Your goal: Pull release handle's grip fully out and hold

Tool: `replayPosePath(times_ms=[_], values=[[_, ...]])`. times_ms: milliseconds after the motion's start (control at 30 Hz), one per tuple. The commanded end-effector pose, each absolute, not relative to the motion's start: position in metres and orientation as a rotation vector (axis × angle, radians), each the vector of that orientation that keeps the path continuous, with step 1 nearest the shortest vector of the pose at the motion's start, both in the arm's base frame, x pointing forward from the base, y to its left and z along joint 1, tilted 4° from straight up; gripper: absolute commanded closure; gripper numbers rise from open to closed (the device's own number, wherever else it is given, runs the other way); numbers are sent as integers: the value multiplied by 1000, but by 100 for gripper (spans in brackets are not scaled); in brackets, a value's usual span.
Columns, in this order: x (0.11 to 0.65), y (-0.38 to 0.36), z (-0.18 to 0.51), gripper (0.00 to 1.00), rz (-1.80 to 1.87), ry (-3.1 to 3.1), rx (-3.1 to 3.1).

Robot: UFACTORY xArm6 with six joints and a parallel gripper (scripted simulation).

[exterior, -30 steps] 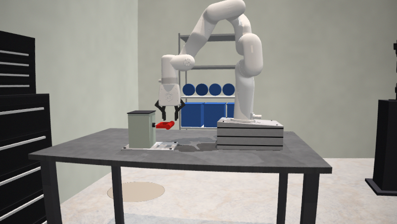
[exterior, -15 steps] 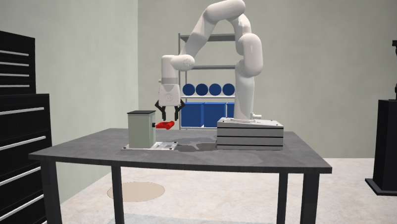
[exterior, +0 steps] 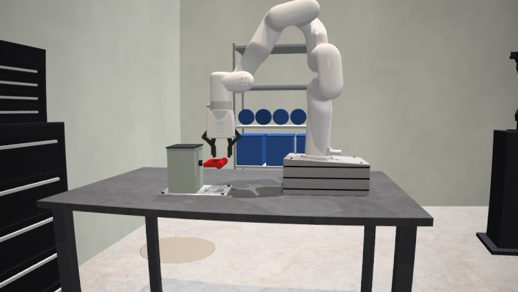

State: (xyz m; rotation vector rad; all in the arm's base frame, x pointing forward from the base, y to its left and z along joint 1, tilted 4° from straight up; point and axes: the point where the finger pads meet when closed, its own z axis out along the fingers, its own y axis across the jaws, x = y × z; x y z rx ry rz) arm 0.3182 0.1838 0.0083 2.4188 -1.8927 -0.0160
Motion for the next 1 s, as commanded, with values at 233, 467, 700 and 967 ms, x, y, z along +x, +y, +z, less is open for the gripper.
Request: replayPosePath(times_ms=[233,467,700,967], values=[[320,185,9,47,-14,-1895,2422],[320,185,9,47,-14,-1895,2422],[320,185,9,47,-14,-1895,2422],[319,184,4,47,-14,-1895,2422]])
